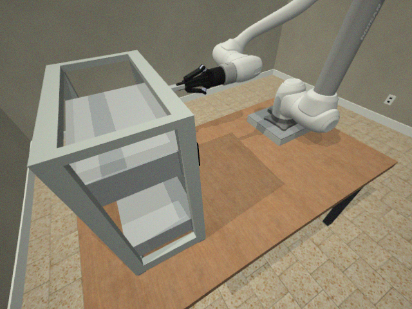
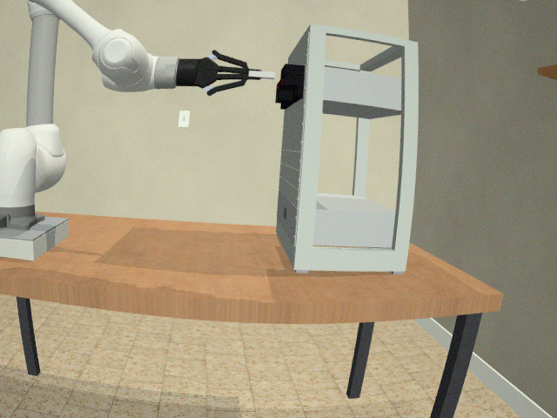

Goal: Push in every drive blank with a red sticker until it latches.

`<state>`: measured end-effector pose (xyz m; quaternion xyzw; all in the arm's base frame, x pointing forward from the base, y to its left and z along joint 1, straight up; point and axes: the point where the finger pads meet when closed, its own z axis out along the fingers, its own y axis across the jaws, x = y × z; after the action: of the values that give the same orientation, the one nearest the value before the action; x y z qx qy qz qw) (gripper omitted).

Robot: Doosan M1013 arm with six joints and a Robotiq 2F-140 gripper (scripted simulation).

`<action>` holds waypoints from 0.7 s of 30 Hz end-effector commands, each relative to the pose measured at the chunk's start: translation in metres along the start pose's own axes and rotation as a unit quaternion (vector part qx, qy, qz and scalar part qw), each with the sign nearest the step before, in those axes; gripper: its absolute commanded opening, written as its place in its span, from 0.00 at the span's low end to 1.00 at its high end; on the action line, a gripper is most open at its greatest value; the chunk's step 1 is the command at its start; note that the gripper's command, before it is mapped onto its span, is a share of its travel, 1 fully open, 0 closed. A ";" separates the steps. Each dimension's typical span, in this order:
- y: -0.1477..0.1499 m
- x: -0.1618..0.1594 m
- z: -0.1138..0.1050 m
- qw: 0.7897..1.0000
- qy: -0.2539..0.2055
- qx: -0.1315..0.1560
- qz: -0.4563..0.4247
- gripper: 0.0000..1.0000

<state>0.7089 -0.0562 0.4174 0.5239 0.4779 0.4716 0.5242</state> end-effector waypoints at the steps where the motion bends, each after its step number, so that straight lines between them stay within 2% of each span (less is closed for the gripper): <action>1: 0.005 -0.002 0.000 1.000 -0.001 -0.001 0.001 0.00; 10: 0.004 0.003 -0.001 1.000 -0.001 -0.001 0.001 0.00; 17: 0.002 0.020 -0.005 1.000 -0.001 -0.001 0.001 0.00; 21: 0.000 0.040 -0.009 1.000 -0.001 -0.001 0.001 0.00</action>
<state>0.7081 -0.0314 0.4182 0.5242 0.4763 0.4728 0.5242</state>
